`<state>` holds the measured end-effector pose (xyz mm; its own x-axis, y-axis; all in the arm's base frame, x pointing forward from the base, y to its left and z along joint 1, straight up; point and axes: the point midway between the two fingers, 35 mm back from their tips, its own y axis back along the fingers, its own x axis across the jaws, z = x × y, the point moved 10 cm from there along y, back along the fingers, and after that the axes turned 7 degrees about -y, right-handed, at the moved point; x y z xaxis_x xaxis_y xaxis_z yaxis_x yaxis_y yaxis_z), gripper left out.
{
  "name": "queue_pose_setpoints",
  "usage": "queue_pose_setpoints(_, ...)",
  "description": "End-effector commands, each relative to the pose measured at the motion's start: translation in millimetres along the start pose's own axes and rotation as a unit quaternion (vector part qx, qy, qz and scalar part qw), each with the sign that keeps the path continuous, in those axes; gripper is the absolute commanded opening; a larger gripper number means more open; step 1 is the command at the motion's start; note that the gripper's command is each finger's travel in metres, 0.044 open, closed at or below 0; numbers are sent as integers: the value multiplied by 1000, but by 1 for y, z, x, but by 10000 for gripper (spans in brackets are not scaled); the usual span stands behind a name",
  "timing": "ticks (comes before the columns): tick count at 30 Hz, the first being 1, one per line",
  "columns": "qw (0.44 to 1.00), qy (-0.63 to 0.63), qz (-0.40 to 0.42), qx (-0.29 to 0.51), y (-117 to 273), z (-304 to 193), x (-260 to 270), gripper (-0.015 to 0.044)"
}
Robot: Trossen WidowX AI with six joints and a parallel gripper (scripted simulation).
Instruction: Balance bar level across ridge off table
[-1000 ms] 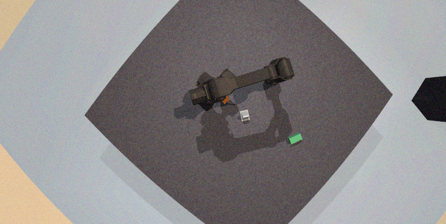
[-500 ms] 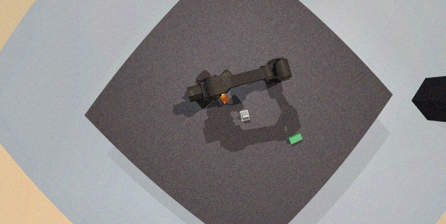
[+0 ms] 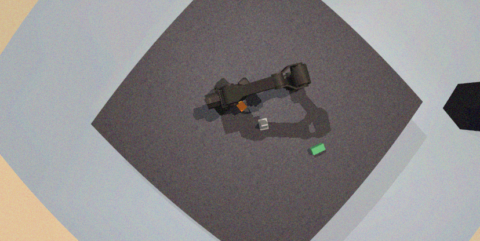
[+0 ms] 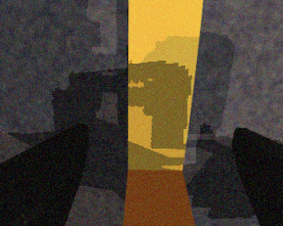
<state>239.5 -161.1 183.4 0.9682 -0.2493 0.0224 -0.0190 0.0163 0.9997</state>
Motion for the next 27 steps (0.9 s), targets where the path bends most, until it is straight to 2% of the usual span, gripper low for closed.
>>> queue_pose_setpoints(1,1000,-2,2,1,-10,-1,-2,315)
queue_pose_setpoints(27,1000,-2,2,1,-36,-1,-2,315)
